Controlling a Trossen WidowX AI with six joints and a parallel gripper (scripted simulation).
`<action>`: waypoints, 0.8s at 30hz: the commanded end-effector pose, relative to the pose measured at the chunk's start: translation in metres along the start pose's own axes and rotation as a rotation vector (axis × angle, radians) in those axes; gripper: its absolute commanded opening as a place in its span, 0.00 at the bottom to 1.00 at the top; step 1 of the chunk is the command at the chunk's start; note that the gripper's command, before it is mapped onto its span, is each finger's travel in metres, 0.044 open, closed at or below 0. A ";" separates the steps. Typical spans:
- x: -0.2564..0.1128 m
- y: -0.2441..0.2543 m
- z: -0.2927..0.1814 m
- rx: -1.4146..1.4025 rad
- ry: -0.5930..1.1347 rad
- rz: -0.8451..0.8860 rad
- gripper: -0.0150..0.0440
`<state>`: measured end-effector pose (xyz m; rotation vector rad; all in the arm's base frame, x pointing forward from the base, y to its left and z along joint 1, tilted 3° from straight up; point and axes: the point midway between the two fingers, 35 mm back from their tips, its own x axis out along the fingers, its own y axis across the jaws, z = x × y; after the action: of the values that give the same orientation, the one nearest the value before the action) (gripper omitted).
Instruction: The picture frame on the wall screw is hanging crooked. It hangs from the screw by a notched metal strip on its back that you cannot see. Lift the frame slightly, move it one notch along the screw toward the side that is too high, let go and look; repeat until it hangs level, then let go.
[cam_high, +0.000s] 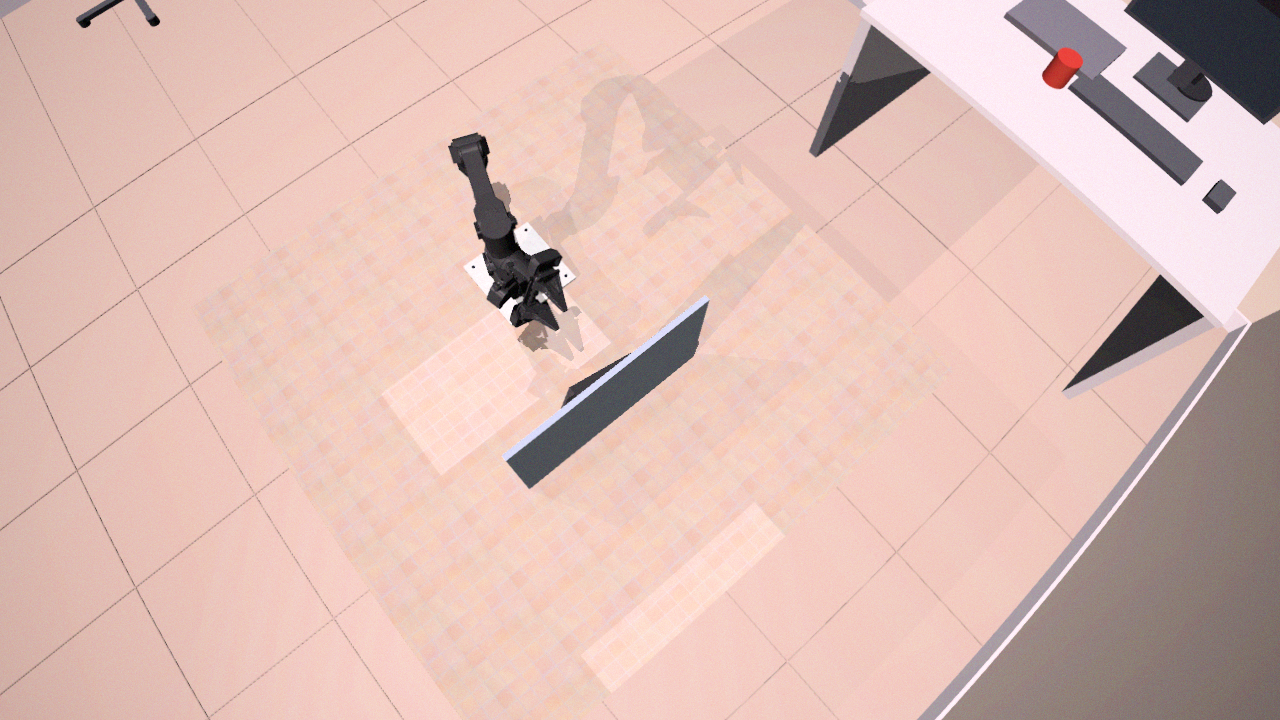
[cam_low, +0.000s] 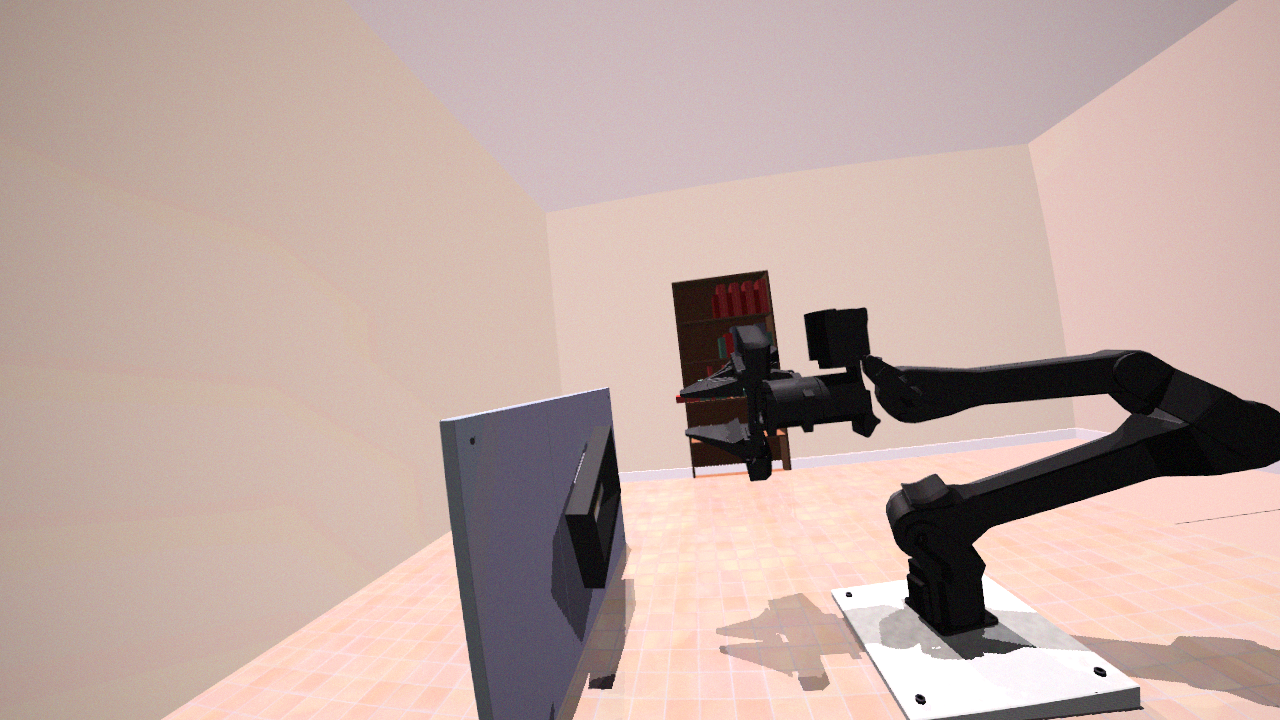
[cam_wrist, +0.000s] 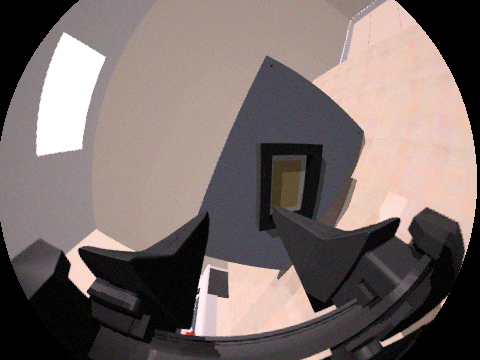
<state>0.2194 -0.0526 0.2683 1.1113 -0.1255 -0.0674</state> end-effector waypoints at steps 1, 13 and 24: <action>0.000 0.001 0.000 0.001 0.003 0.005 0.69; 0.000 0.001 0.000 0.001 0.003 0.005 0.69; 0.002 -0.036 -0.021 0.001 0.002 0.004 0.69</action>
<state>0.2216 -0.0511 0.2583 1.1051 -0.1365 -0.0529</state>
